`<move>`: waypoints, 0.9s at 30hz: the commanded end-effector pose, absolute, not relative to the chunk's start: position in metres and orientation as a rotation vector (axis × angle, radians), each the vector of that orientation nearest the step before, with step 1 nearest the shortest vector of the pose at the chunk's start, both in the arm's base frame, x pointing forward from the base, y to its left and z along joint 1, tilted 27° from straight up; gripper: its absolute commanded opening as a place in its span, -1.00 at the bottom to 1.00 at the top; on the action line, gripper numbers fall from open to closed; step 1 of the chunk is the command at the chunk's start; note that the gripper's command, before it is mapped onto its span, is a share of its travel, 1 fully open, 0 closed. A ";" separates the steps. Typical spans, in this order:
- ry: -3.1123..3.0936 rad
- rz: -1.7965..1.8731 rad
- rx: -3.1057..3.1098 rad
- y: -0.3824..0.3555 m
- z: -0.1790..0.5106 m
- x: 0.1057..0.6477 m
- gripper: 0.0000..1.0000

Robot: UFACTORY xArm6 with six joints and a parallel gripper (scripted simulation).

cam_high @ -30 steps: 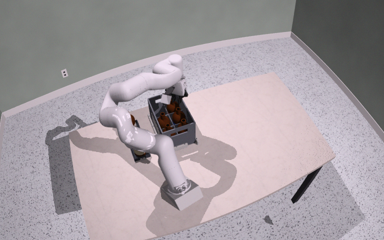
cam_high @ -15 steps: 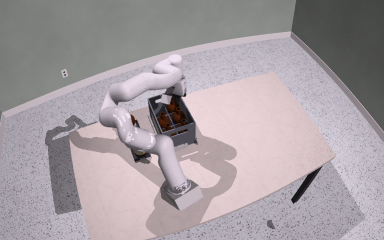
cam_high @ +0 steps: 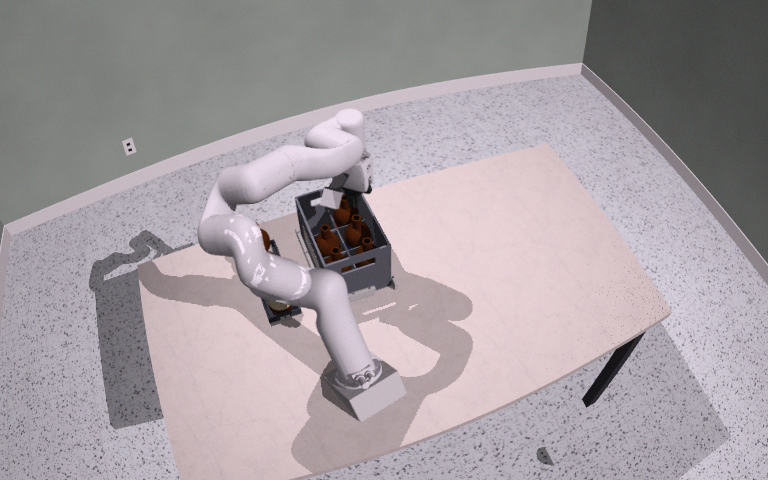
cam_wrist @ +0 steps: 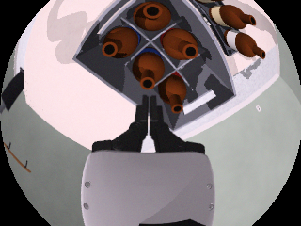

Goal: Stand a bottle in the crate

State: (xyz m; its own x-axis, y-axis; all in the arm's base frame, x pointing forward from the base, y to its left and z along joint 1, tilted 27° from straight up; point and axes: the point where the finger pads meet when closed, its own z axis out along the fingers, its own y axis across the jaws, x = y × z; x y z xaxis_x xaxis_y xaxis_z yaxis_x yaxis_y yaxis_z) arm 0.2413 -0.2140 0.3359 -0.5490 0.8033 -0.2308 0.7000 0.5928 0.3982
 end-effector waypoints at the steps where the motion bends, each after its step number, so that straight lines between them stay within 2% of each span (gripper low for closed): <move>1: 2.435 0.362 1.206 -0.201 0.340 0.244 -1.00; 17: 2.436 0.362 1.199 -0.029 0.360 0.263 -1.00; 19: 2.436 0.362 1.199 -0.029 0.360 0.263 -1.00; 20: 2.437 0.361 1.200 0.000 0.364 0.267 -1.00; 27: 2.436 0.362 1.198 0.051 0.371 0.274 -1.00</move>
State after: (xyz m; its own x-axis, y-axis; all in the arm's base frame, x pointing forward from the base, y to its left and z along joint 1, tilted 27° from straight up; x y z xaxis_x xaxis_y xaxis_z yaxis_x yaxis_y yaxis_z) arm 0.2610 0.0063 0.3646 -0.6035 0.7755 -0.1852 0.6375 0.6089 0.4722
